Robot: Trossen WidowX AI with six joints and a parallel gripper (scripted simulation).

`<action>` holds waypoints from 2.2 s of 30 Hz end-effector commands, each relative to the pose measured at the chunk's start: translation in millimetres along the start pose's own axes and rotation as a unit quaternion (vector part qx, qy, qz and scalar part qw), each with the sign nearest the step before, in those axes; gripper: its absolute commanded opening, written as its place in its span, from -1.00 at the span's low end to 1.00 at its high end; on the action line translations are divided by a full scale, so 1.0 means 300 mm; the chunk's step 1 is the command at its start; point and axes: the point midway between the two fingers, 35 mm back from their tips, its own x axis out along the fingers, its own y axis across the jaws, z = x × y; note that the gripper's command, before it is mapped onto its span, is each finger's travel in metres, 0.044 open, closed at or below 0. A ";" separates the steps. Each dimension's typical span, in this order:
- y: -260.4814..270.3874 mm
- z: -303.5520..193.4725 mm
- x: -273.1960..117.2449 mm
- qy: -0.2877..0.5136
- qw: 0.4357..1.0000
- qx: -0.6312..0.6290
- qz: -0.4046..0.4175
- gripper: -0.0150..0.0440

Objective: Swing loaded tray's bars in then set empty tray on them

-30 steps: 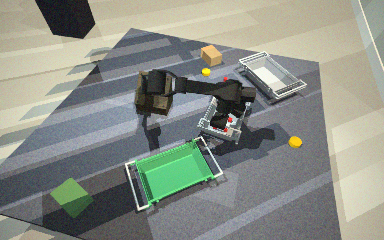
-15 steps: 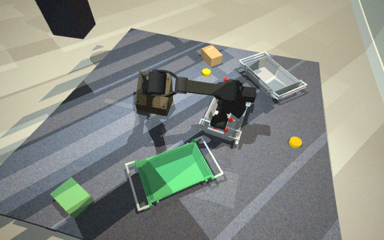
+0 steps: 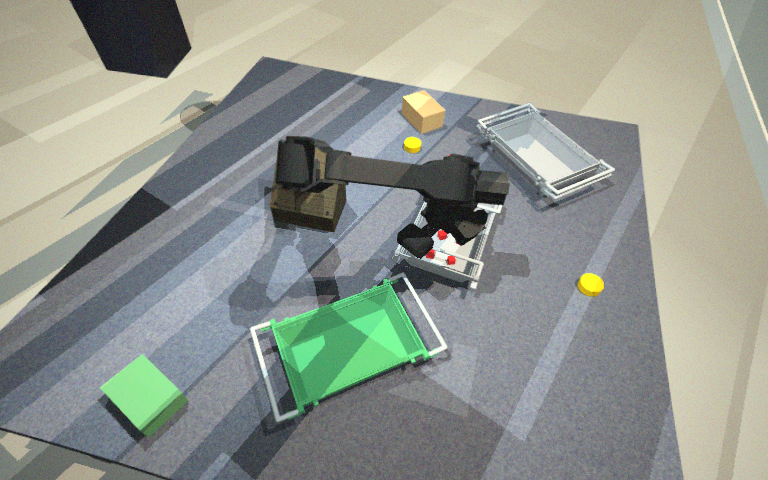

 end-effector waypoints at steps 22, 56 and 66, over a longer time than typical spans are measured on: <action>-0.725 -0.269 0.108 -0.028 0.558 0.829 0.005 1.00; -0.737 -0.258 0.390 -0.029 0.558 0.829 0.004 0.65; -0.737 -0.258 0.390 -0.029 0.558 0.829 0.004 0.26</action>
